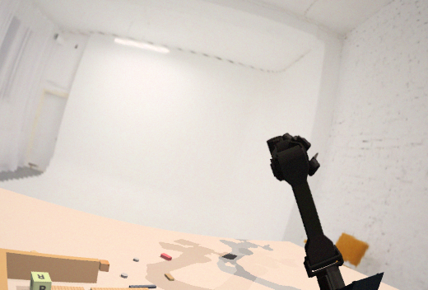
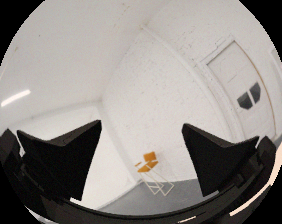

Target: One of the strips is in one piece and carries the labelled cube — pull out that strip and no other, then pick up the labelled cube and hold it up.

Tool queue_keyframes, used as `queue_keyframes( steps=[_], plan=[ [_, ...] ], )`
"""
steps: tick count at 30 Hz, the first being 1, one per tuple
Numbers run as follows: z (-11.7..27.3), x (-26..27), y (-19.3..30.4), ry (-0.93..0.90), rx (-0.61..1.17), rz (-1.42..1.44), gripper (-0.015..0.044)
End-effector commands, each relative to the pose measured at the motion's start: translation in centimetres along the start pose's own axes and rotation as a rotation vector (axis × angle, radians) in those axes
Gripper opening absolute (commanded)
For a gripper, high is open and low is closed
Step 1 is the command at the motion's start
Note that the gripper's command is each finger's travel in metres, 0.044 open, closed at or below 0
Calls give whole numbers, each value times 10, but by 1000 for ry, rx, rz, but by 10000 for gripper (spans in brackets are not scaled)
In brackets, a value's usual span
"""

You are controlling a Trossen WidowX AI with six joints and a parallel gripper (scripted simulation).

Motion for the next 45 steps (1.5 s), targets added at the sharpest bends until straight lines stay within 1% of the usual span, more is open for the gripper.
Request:
queue_keyframes(
  steps=[1, 5, 11, 18, 24, 29, 34, 41, 45],
  plan=[
    [1, 0, 2, 2, 8, 2, 400],
    [26, -4, 46, 25, 178, 38, 400],
    [92, -2, 114, 18, 487, 114, 400],
    [193, 12, 165, -75, 835, 204, 400],
    [292, 26, 176, -217, 1111, 272, 400],
    [377, 35, 162, -380, 1319, 320, 400],
    [457, 38, 127, -595, 1500, 384, 400],
    [551, 28, 48, -978, 1679, 455, 400],
    [592, 14, -7, -1224, 1729, 475, 400]
  ],
)
Point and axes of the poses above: the point midway between the two fingers, 35 mm back from their tips, its own z axis back along the fingers, its own x axis across the jaws, y = z × x, the point moved 1 cm from there along z, back along the fingers, and after that the axes turned 5 degrees about z, right-handed, at the moved point
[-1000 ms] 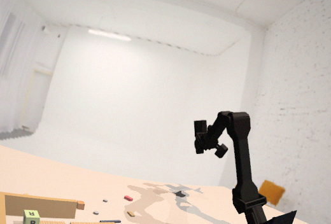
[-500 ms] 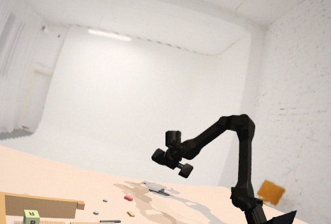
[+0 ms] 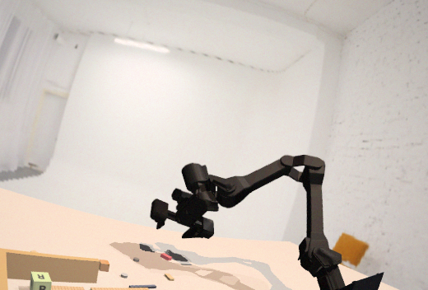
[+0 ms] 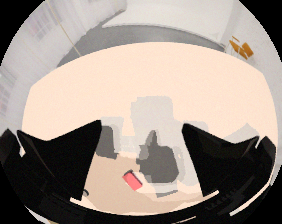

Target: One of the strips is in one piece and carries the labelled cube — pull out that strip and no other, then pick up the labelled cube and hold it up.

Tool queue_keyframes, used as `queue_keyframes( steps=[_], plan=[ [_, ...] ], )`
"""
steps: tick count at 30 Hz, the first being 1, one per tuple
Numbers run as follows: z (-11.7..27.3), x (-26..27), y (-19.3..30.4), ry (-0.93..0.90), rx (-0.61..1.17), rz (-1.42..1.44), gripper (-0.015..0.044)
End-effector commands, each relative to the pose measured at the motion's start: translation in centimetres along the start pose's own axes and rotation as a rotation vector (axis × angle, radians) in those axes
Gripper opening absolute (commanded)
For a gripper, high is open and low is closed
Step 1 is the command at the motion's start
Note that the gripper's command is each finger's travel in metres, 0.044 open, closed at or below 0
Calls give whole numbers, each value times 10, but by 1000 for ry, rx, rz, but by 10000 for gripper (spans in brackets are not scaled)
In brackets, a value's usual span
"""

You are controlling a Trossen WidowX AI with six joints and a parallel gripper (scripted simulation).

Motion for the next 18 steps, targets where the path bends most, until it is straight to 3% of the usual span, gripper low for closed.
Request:
queue_keyframes(
  steps=[1, 10, 18],
  plan=[
    [41, 43, 44, -155, 76, 177, 400],
    [163, 97, 126, -532, 124, 575, 400],
    [281, 90, 184, -873, 22, 939, 400]
  ],
)
Point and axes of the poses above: the point midway between the two fingers, 35 mm back from their tips, its own z axis back along the fingers, its own x axis across the jaws, y = z × x, the point moved 1 cm from there along z, back along the fingers, and after that the axes turned 5 degrees about z, right-handed, at the moved point
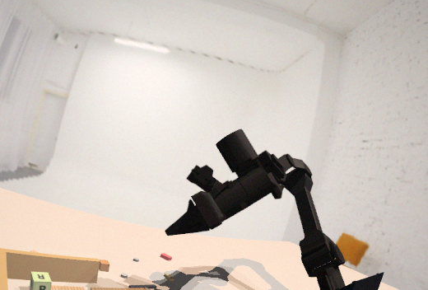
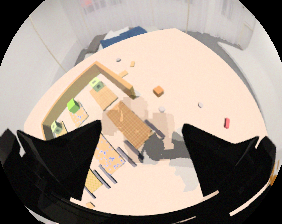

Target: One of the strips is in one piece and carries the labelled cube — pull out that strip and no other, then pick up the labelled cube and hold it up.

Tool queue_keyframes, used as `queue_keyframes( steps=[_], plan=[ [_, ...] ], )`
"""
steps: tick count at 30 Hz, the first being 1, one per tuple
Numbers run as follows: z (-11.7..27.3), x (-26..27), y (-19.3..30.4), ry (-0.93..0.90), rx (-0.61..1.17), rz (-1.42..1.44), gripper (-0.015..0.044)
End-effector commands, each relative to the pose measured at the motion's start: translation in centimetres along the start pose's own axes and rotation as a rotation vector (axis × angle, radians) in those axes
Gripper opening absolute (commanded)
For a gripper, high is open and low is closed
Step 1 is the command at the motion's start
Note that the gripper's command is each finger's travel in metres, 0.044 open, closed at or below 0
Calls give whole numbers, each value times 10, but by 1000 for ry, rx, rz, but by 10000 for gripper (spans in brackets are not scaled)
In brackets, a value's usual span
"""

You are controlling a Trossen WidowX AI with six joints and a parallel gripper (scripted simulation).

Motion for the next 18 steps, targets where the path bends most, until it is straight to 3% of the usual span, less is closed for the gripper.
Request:
queue_keyframes(
  steps=[1, 6, 18],
  plan=[
    [42, 48, 20, -134, -52, 230, 400],
    [90, 85, 43, -260, -144, 461, 400],
    [92, 86, 44, -265, -148, 470, 400]
  ],
)
Point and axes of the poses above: the point midway between the two fingers, 35 mm back from their tips, its own z axis back along the fingers, its own x axis across the jaws, y = z × x, the point moved 1 cm from there along z, back along the fingers, and after that the axes turned 5 degrees about z, right-handed, at the moved point
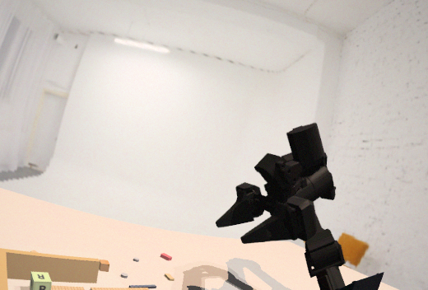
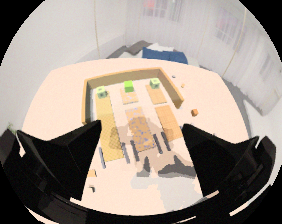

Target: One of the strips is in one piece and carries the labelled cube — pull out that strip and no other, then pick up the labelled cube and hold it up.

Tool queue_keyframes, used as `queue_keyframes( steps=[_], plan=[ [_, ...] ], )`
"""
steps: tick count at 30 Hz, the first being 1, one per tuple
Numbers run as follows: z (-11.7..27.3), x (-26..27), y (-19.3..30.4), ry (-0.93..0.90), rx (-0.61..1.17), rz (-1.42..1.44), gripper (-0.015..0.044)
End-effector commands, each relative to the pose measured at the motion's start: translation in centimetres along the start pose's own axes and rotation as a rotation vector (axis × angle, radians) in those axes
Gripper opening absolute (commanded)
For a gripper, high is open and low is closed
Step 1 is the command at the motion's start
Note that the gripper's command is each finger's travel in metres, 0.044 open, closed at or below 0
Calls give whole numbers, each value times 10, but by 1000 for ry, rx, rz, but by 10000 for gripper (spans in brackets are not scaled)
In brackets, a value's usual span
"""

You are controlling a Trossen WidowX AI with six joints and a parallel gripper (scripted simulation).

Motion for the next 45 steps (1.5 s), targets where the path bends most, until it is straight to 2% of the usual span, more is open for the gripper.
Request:
queue_keyframes(
  steps=[1, 6, 16, 21, 23, 45],
  plan=[
    [1, 1, 1, 1, 0, 12, 400],
    [-22, 18, -4, -52, 132, 91, 269],
    [-82, 56, 20, -183, 615, 247, 6],
    [-102, 66, 45, -221, 891, 290, 0],
    [-98, 73, 52, -224, 925, 294, 0],
    [-111, 75, 68, -225, 929, 294, 0]
  ],
)
Point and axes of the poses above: the point midway between the two fingers, 35 mm back from their tips, its own z axis back along the fingers, its own x axis across the jaws, y = z × x, the point moved 1 cm from there along z, back along the fingers, and after that the axes turned 5 degrees about z, right-handed, at the moved point
